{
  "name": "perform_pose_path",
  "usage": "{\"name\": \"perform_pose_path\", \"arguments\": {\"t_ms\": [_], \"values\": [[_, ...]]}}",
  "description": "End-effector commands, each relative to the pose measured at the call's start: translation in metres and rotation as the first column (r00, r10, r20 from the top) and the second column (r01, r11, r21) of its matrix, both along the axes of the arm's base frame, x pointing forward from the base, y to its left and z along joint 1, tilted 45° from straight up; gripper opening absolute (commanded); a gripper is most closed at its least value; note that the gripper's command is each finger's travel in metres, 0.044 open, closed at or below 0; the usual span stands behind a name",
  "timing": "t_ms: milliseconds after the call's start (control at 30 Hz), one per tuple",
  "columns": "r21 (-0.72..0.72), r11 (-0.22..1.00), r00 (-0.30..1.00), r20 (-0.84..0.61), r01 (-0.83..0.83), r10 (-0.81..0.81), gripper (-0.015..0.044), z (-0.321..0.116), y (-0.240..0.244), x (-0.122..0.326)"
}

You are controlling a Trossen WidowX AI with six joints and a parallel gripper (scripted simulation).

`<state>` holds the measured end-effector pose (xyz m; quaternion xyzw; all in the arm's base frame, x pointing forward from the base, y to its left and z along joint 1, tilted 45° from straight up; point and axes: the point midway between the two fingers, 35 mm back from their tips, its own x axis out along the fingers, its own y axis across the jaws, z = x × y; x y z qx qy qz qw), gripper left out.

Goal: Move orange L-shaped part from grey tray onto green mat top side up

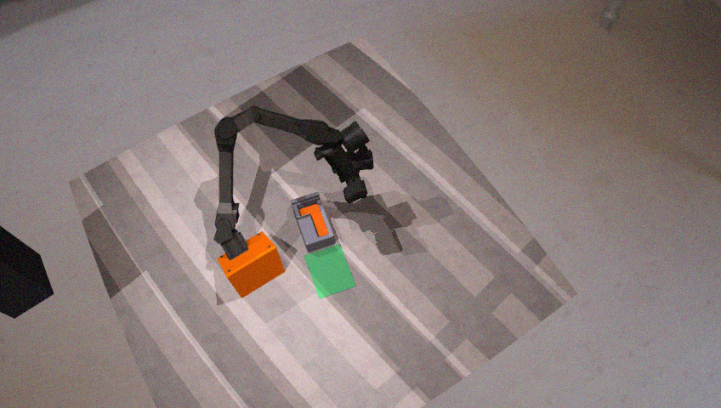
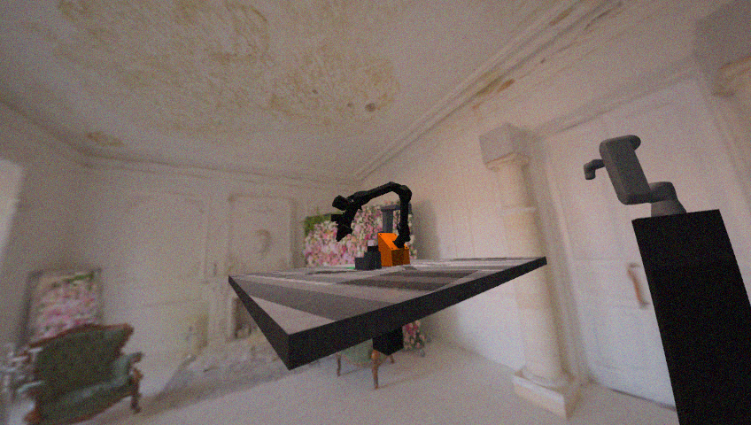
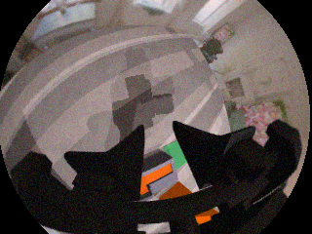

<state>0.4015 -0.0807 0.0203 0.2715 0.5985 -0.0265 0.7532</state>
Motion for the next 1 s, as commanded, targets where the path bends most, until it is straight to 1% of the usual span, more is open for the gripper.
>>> {"name": "perform_pose_path", "arguments": {"t_ms": [0,133,200,467,567,700,967], "values": [[0.207,0.966,0.981,-0.083,-0.154,0.174,0.0180,0.021,0.040,-0.065],[0.384,0.898,0.958,-0.094,-0.215,0.269,0.0180,0.048,0.068,-0.111],[0.442,0.868,0.952,-0.088,-0.226,0.292,0.0180,0.059,0.078,-0.126],[0.449,0.864,0.951,-0.087,-0.227,0.295,0.0180,0.058,0.081,-0.127],[0.447,0.865,0.952,-0.088,-0.226,0.294,0.0180,0.042,0.096,-0.125],[0.451,0.863,0.952,-0.085,-0.227,0.295,0.0180,0.010,0.130,-0.126],[0.452,0.863,0.952,-0.085,-0.227,0.295,0.0180,0.007,0.133,-0.127]]}}
